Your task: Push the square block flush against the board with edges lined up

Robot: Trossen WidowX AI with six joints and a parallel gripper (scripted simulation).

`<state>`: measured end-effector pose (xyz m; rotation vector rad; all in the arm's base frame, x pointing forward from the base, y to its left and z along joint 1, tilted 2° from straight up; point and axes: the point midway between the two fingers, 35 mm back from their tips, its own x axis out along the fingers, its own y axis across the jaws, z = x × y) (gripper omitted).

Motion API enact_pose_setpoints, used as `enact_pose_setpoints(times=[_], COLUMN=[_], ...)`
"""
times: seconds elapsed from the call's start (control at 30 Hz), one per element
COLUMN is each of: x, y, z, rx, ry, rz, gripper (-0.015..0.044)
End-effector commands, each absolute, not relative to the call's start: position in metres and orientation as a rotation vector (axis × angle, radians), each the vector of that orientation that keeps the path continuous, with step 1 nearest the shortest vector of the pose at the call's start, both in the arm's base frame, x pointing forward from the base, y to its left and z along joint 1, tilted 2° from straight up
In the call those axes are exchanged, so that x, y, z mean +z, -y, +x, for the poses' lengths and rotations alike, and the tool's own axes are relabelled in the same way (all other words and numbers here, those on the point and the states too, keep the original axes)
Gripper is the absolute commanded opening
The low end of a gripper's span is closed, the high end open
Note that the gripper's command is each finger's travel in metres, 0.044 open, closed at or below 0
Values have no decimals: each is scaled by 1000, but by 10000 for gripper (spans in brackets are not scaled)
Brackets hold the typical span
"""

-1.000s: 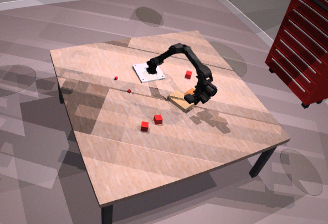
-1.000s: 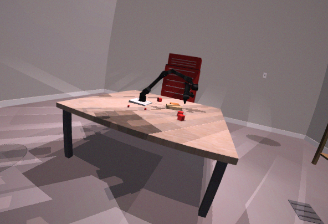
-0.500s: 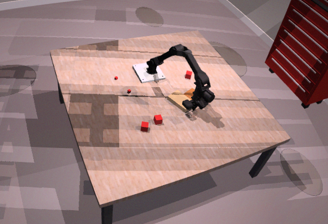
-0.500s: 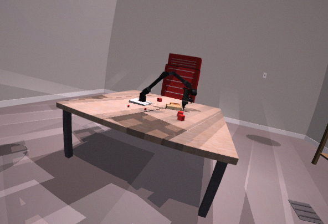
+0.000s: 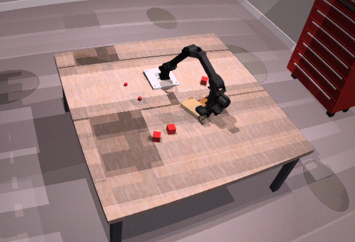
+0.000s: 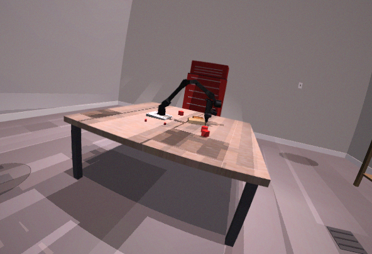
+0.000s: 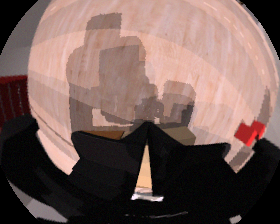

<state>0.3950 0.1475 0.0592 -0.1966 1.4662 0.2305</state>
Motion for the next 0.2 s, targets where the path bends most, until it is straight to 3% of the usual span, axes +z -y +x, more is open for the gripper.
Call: enact_pose_setpoints(times=[0.0, 0.17], x=[55, 57], y=[-146, -149], z=[392, 400], rx=[228, 228], ry=[-1479, -1478], rz=[-202, -202], gripper=[0, 0])
